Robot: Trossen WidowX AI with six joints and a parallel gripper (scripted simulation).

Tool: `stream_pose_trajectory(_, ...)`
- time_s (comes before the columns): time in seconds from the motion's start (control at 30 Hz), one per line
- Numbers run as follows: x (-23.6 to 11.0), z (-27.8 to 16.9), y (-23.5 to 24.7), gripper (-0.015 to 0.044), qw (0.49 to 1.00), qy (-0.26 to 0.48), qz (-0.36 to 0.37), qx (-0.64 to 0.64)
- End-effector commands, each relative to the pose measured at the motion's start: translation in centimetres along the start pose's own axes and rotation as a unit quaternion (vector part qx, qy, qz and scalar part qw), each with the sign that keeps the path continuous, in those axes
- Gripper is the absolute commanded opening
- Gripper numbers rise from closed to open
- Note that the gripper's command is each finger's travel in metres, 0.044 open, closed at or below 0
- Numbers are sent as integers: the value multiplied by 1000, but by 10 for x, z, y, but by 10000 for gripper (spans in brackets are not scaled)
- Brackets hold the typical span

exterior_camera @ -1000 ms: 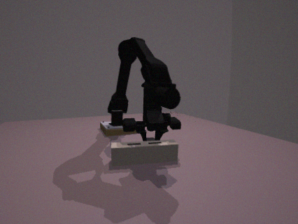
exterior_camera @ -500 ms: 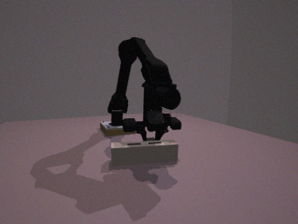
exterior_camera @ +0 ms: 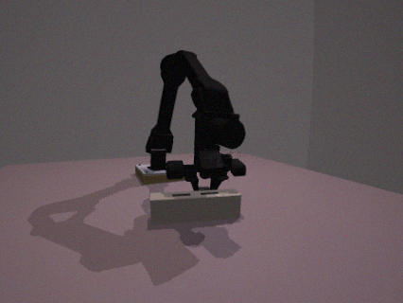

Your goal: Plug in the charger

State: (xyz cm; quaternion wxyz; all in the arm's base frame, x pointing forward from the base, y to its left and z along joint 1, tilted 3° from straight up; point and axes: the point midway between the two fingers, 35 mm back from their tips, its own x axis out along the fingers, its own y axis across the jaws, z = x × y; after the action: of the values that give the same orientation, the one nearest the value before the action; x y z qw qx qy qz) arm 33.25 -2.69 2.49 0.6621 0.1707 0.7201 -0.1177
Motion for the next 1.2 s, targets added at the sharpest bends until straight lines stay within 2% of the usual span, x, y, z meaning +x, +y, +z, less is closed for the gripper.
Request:
stream_pose_trajectory(0.0,-1,11,0,0,1000,-15,1,0)
stream_pose_trajectory(1.17,0,7,0,0,1000,-14,1,0)
